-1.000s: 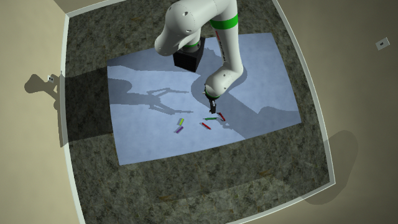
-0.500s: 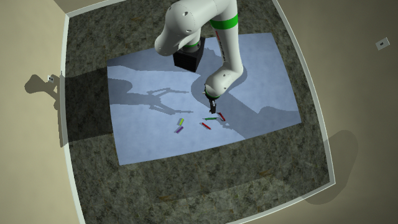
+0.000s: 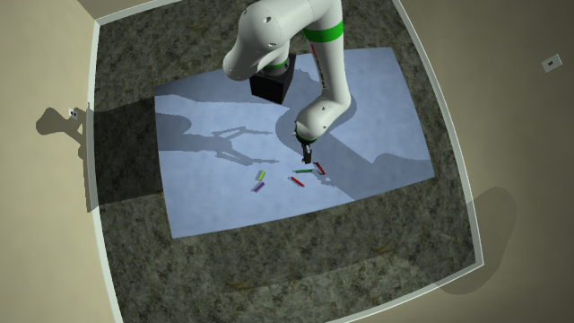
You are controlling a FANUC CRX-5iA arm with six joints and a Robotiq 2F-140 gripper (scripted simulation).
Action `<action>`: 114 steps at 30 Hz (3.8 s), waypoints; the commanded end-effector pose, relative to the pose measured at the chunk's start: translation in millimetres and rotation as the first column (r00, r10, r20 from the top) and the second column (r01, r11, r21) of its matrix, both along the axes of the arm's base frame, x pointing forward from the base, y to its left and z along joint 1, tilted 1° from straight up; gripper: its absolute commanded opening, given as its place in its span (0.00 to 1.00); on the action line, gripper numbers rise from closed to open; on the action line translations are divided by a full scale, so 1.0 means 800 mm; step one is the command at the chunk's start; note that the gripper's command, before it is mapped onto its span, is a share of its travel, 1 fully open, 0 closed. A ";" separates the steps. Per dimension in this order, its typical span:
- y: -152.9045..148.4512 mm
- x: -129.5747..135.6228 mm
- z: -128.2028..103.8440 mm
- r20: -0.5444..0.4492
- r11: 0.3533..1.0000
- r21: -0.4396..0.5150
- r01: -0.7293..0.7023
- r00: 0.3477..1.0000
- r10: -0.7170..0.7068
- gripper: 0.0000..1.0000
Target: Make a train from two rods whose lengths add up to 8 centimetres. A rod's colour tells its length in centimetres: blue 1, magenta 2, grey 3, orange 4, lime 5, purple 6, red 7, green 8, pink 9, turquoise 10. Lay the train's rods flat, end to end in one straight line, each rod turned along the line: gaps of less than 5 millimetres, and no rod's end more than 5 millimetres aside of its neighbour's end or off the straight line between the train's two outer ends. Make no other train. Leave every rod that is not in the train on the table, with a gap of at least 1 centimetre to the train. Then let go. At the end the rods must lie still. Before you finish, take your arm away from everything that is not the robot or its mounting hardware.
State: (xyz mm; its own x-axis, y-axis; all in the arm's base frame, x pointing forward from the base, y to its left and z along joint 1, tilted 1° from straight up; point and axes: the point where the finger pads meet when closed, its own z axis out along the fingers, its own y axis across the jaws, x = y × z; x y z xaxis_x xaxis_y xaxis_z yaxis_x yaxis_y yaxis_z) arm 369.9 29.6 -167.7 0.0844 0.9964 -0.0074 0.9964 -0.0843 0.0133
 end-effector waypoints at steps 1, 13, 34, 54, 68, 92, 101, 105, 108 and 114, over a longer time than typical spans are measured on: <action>0.000 0.000 0.000 0.000 1.000 0.000 0.000 1.000 0.000 1.00; 0.000 0.000 0.000 0.000 1.000 0.000 0.000 1.000 0.000 1.00; 0.000 0.000 0.000 0.000 1.000 0.000 0.000 1.000 0.000 1.00; 0.053 0.065 0.000 0.001 1.000 -0.001 0.000 1.000 0.000 1.00; 0.091 0.107 0.000 0.001 1.000 -0.002 0.001 1.000 -0.001 1.00; 0.091 0.107 0.000 0.001 1.000 -0.002 0.001 1.000 -0.001 1.00; 0.091 0.107 0.000 0.001 1.000 -0.002 0.001 1.000 -0.001 1.00; 0.091 0.107 0.000 0.001 1.000 -0.002 0.001 1.000 -0.001 1.00; 0.091 0.107 0.000 0.001 1.000 -0.002 0.001 1.000 -0.001 1.00; 0.091 0.107 0.000 0.001 1.000 -0.002 0.001 1.000 -0.001 1.00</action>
